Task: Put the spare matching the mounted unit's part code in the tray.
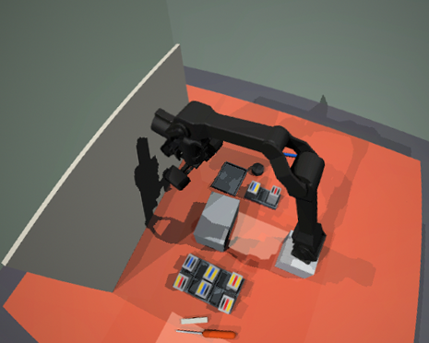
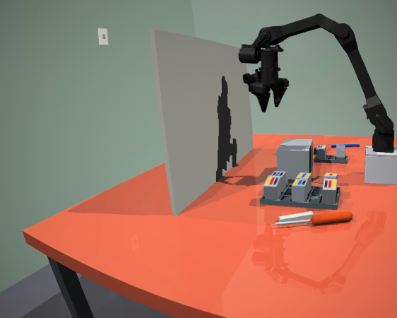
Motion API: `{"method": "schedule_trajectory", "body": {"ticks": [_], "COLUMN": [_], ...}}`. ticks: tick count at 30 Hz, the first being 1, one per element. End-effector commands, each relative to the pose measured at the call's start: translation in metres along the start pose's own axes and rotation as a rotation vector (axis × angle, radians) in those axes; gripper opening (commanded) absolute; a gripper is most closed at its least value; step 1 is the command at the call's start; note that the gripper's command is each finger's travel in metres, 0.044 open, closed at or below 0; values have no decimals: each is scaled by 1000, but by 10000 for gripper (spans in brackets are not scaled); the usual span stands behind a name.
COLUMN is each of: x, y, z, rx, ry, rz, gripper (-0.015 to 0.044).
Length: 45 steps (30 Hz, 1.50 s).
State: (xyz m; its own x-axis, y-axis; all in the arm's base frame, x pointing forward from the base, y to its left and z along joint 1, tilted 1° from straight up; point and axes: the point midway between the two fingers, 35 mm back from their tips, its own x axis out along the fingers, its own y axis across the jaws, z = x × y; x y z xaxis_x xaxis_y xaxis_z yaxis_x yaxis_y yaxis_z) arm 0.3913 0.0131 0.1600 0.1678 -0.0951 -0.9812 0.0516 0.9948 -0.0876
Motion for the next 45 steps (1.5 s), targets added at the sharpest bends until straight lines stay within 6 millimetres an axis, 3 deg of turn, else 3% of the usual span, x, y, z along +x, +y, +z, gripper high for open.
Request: {"method": "schedule_trajectory", "body": {"ticks": [1,4,23,25,29,33,36,39,45], "x": [-6,-7,-6,0,20,39,51,58,59], "y": [51,69,66,43,-26,-85,-117,-135,-135], "z": [-19,-28,-28,-31,-50,-85,-115,-137,-138], "rx": [-221,-298,-279,-126,353,832,1147,1356,1364], "ry": [87,124,125,133,153,166,170,171,171], "rz": [79,109,108,96,56,13,-17,-38,-39], "gripper": [440,440,440,440,440,440,440,440,440]}}
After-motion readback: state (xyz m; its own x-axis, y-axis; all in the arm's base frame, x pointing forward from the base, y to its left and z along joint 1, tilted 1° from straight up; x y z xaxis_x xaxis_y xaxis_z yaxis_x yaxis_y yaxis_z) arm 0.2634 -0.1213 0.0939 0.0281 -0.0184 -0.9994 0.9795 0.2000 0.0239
